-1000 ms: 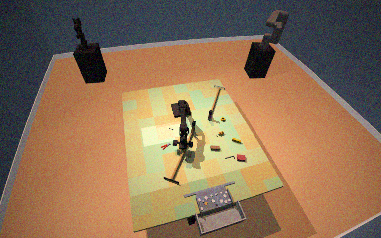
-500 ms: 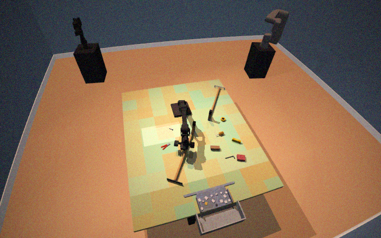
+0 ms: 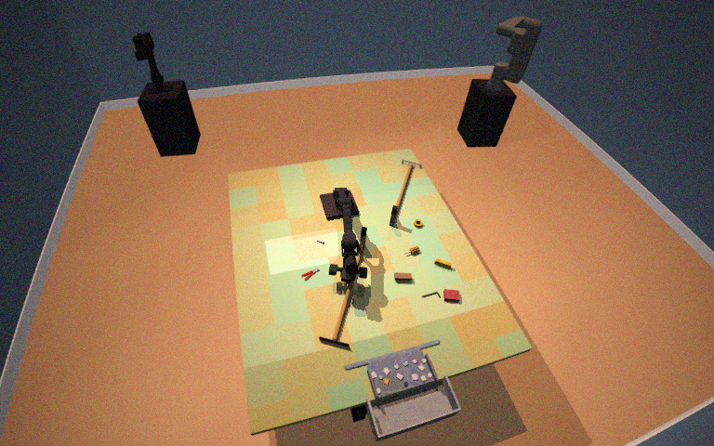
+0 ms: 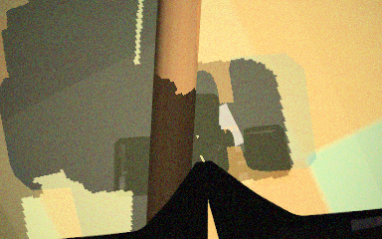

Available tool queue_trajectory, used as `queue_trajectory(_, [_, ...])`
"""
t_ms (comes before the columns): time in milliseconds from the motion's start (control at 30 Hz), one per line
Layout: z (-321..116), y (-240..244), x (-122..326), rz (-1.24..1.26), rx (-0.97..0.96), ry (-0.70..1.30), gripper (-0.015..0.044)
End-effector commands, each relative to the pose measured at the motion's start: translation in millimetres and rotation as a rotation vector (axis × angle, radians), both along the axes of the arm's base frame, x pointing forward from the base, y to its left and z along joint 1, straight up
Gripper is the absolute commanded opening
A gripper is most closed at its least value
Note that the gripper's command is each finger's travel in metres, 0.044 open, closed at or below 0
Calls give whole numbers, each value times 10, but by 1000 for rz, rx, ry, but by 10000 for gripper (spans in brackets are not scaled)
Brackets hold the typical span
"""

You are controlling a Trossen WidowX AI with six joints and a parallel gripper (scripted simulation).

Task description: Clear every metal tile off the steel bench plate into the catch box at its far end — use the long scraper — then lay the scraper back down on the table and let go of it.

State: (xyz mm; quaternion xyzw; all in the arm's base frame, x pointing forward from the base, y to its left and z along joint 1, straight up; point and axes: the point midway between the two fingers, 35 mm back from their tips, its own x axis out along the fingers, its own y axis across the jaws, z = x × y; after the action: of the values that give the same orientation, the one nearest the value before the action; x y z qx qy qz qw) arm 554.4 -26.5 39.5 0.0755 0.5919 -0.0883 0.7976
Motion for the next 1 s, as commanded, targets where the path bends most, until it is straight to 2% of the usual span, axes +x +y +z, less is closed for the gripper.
queue_trajectory(0, [-20, 79, 27, 3, 0, -1, 0])
queue_trajectory(600, [573, 20, -55, 1, -2, -55, 0])
queue_trajectory(767, [553, -10, -68, 11, -3, -47, 0])
queue_trajectory(967, [327, -271, -183, 99, -2, 26, 0])
